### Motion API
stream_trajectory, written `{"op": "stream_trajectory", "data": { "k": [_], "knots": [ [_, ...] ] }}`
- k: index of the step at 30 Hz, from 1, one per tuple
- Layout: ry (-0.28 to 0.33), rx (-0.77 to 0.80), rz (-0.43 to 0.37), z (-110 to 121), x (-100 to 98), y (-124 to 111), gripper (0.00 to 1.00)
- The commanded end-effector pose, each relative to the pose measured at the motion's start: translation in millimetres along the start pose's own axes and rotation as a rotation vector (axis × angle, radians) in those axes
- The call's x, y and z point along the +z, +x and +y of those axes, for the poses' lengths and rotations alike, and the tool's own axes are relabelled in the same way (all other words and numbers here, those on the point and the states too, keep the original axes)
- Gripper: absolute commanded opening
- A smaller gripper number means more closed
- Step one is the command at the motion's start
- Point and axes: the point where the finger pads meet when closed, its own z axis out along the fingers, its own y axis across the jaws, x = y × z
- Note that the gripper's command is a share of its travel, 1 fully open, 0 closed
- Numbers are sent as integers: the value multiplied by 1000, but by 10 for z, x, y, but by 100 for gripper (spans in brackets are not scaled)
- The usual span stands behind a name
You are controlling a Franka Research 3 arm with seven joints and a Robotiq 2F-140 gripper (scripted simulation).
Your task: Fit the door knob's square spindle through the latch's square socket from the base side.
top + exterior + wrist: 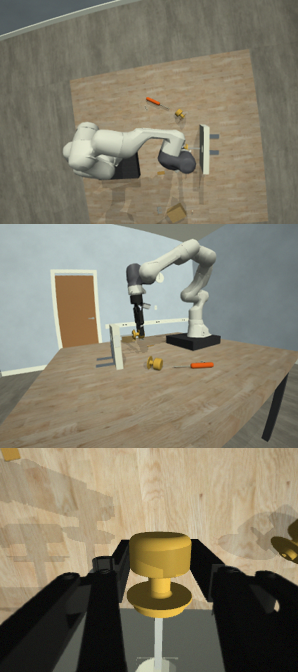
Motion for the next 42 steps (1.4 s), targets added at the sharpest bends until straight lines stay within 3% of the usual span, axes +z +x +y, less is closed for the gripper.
{"op": "stream_trajectory", "data": {
  "k": [1,42],
  "knots": [
    [-2,5,-4,3,-16,-20,42],
    [-1,2,-4,1,-21,-84,42]
  ]
}}
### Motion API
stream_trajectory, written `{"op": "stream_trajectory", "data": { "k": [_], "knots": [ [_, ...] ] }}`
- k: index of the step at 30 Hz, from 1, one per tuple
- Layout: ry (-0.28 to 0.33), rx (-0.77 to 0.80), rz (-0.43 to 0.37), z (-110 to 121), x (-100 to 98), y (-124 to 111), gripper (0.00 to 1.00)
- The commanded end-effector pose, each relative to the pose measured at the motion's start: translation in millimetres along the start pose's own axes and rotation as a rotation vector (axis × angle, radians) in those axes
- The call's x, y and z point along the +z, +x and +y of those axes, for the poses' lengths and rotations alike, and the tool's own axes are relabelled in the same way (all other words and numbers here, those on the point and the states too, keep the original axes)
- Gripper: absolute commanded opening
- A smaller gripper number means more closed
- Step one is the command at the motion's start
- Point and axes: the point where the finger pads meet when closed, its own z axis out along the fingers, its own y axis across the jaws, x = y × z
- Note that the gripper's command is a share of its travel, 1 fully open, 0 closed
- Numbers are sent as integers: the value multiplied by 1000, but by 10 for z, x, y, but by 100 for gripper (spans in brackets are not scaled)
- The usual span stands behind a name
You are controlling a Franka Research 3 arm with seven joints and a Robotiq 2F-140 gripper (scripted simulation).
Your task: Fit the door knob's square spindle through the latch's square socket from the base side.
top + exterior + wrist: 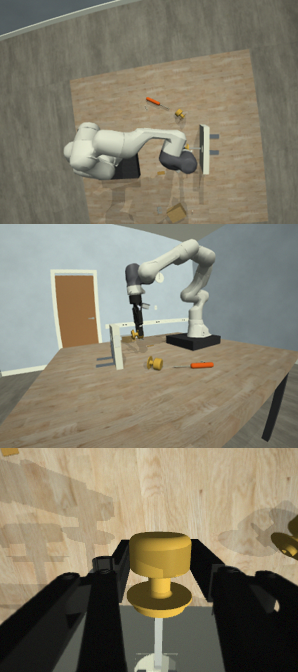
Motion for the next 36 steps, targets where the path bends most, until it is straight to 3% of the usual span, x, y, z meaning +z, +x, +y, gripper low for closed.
{"op": "stream_trajectory", "data": {
  "k": [1,36],
  "knots": [
    [2,2,-2,-3,-16,-29,42],
    [3,1,-2,-9,-21,-109,42]
  ]
}}
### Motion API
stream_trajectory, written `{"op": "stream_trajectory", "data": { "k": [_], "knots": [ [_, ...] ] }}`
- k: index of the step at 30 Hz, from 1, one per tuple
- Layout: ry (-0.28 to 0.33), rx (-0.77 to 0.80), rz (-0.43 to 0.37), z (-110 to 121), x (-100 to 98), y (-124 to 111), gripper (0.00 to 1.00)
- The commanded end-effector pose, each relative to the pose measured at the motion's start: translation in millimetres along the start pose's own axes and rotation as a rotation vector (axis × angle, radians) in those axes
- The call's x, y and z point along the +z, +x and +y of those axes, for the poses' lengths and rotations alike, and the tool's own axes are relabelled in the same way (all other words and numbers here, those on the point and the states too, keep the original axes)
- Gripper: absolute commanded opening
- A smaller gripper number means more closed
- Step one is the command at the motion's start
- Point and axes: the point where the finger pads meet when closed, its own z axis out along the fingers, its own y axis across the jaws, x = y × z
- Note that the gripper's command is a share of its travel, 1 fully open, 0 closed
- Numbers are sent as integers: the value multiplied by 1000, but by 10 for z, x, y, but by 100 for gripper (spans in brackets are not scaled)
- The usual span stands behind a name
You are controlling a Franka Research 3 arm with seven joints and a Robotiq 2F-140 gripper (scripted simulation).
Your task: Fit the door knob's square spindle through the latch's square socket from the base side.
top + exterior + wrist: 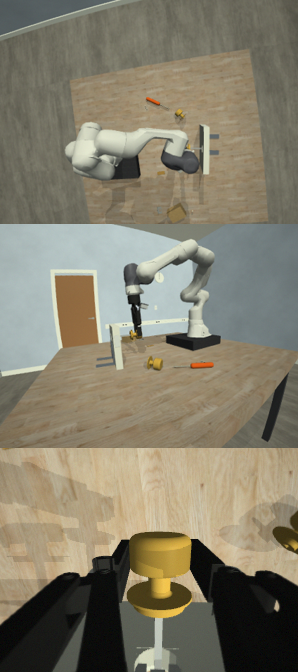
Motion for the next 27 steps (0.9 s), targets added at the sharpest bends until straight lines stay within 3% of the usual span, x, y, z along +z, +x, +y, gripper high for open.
{"op": "stream_trajectory", "data": {
  "k": [1,27],
  "knots": [
    [1,2,-2,-2,-14,-17,42],
    [1,2,-2,-2,-18,-67,42]
  ]
}}
